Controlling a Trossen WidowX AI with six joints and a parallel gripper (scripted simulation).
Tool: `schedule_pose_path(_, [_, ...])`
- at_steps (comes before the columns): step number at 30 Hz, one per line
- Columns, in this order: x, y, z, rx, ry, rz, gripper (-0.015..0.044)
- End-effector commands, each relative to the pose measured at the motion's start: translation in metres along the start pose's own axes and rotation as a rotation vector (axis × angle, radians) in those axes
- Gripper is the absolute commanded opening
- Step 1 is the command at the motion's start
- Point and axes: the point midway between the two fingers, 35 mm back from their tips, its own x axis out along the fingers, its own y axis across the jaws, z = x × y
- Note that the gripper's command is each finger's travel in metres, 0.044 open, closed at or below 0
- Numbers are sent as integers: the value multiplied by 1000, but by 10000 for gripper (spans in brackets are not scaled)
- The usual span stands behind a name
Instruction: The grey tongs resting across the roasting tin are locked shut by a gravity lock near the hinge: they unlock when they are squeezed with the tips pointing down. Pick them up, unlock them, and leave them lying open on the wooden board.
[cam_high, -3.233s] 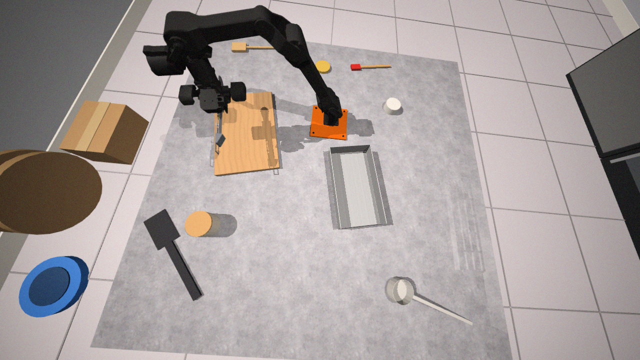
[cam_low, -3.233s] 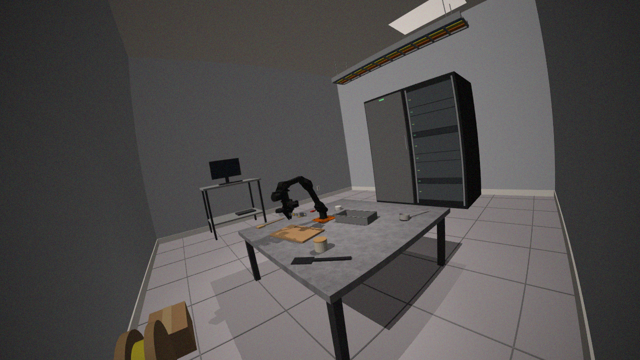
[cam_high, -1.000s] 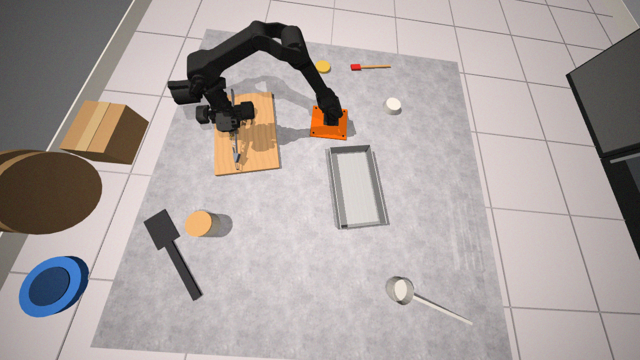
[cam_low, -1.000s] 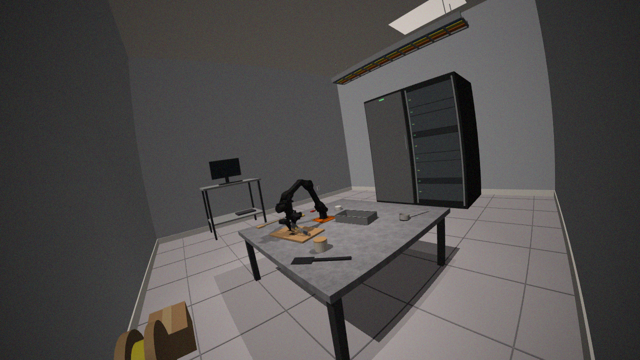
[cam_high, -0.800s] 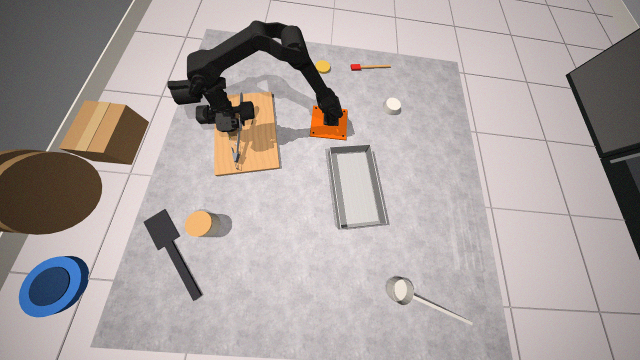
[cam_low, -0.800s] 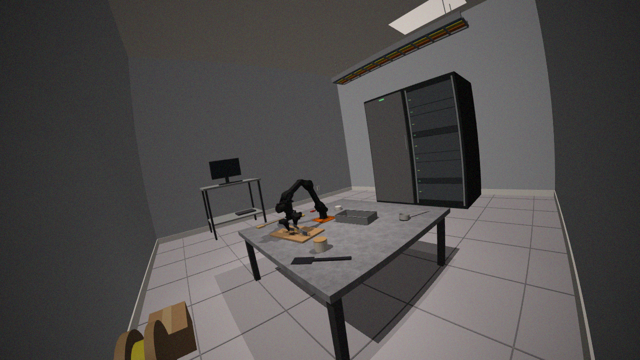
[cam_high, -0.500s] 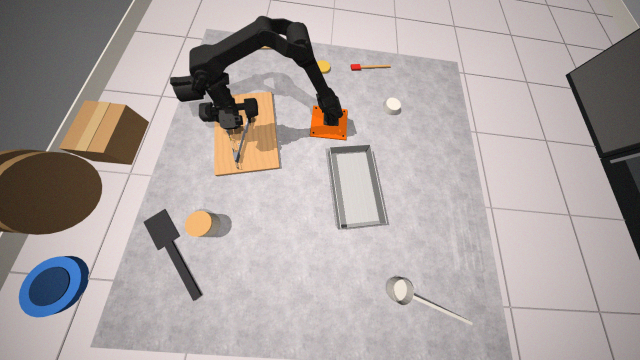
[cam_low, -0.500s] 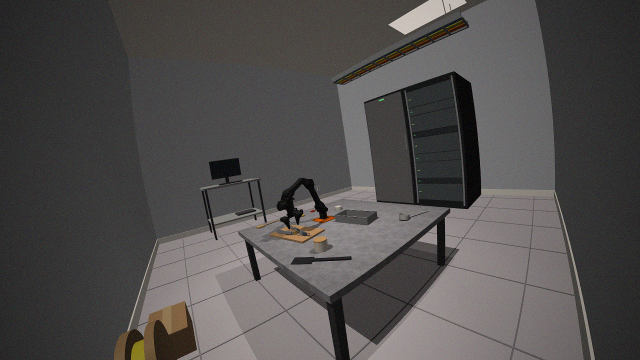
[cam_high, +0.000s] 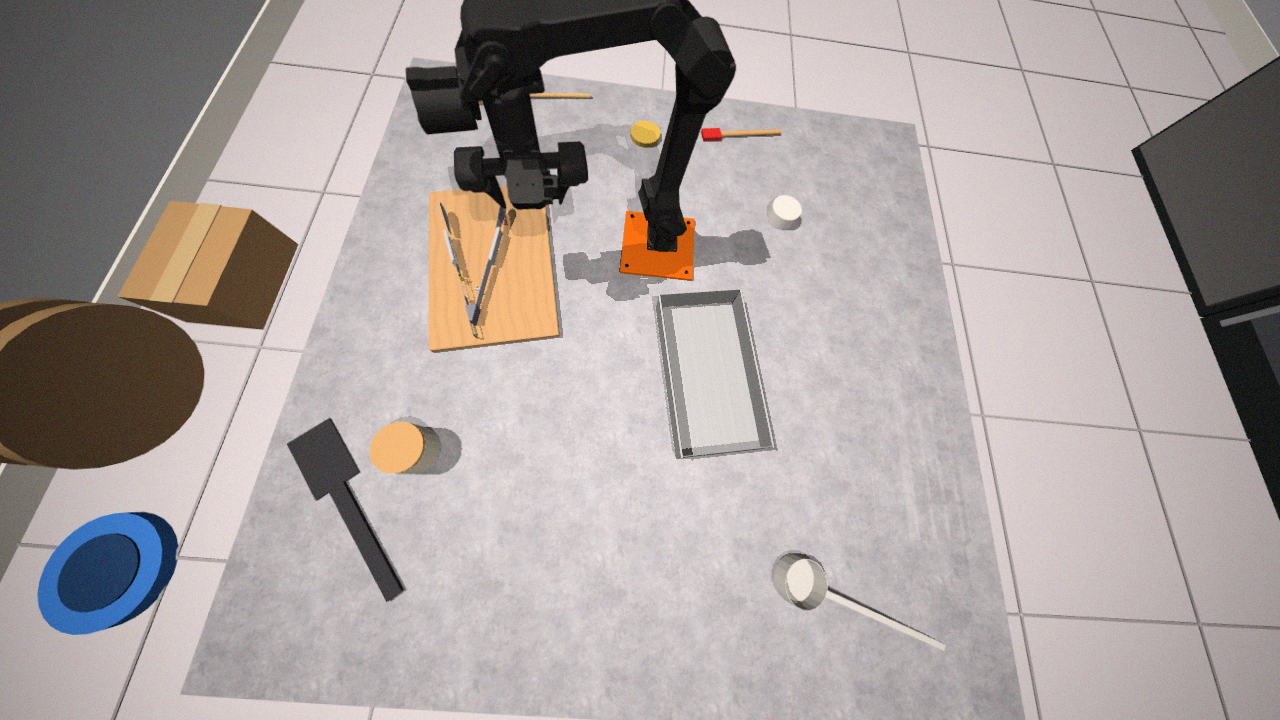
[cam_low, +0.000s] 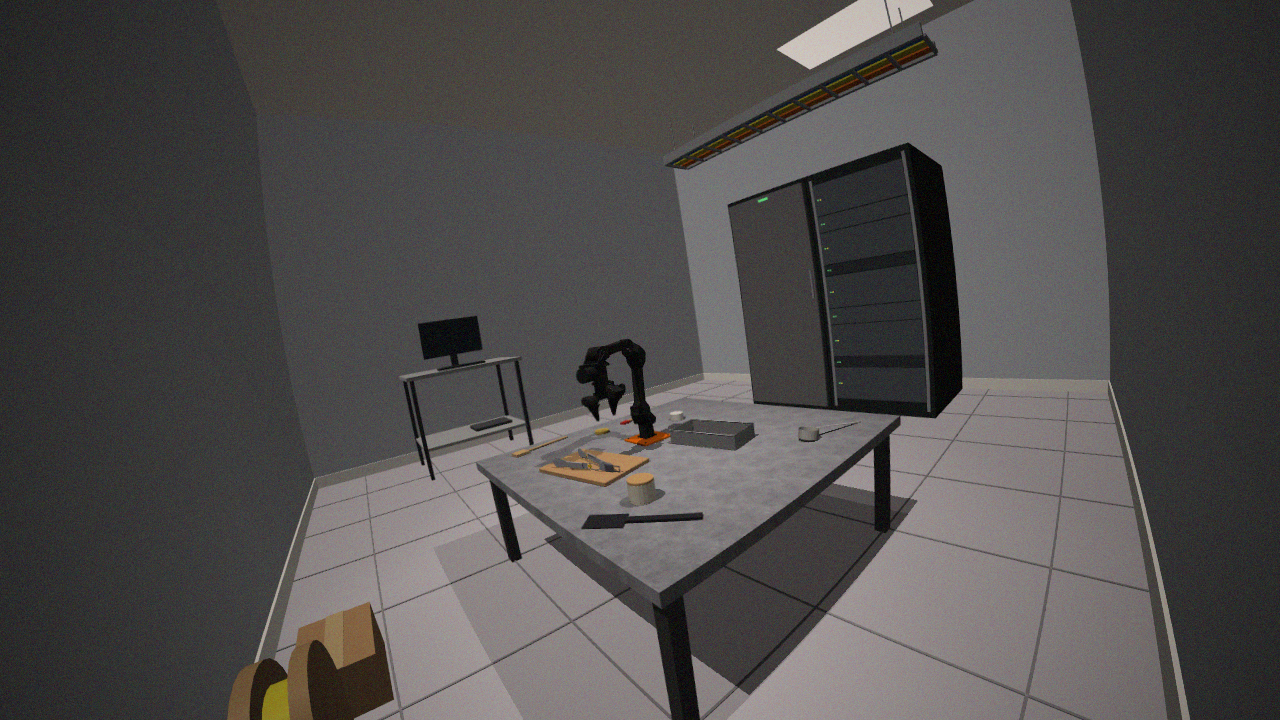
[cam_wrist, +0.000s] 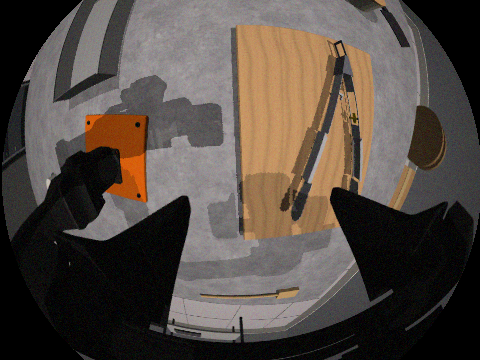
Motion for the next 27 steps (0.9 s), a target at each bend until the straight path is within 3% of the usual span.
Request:
schedule_pose_path(1, [1, 5, -1, 7, 4, 16, 440])
schedule_pose_path(8, [-39, 1, 0, 6, -1, -56, 440])
schedule_pose_path(27, [-40, 1, 0, 6, -1, -59, 440])
